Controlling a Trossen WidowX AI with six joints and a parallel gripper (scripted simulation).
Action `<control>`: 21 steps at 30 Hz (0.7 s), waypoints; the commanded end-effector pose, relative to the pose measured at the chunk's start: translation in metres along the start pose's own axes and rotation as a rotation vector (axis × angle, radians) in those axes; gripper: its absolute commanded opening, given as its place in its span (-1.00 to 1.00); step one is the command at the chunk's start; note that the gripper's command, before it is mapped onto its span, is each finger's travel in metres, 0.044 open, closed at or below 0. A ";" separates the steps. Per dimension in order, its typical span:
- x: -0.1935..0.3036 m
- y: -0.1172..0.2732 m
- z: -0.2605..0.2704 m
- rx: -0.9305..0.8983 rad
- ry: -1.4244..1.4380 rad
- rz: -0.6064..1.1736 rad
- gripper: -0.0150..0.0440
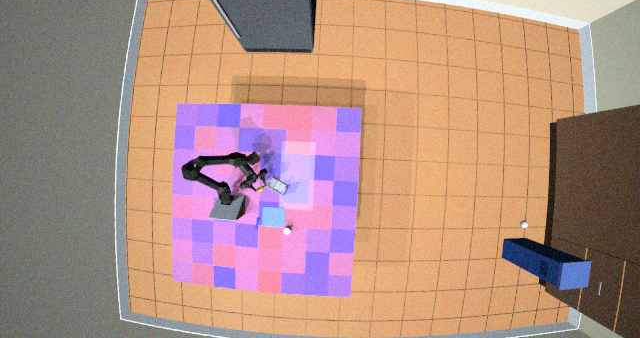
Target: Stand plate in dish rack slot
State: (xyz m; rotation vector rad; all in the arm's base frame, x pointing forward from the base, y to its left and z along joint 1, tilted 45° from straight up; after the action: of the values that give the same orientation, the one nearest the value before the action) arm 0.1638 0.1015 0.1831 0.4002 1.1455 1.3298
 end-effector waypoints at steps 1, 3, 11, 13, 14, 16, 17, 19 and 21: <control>0.007 0.003 -0.006 -0.079 0.017 -0.041 -0.49; 0.010 0.004 -0.008 -0.115 0.025 -0.057 -0.49; 0.021 0.010 -0.017 -0.262 0.044 -0.113 -0.49; 0.024 0.012 -0.019 -0.299 0.047 -0.125 -0.49; 0.025 0.013 -0.021 -0.318 0.047 -0.131 -0.49; 0.027 0.015 -0.023 -0.356 0.048 -0.142 -0.49; 0.028 0.016 -0.024 -0.375 0.048 -0.147 -0.49; 0.031 0.017 -0.027 -0.413 0.047 -0.157 -0.49; 0.033 0.019 -0.030 -0.450 0.045 -0.166 -0.49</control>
State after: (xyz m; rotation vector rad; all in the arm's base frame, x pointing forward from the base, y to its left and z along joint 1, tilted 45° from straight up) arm 0.1300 0.1240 0.1733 0.0005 0.9150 1.3972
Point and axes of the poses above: the point midway between the two fingers, 35 mm back from their tips, its own y axis back along the fingers, its own z axis across the jaws, x = y × z, the point moved 9 cm from there along y, back along the fingers, and after that the axes turned 10 degrees about -y, right-handed, at the moved point
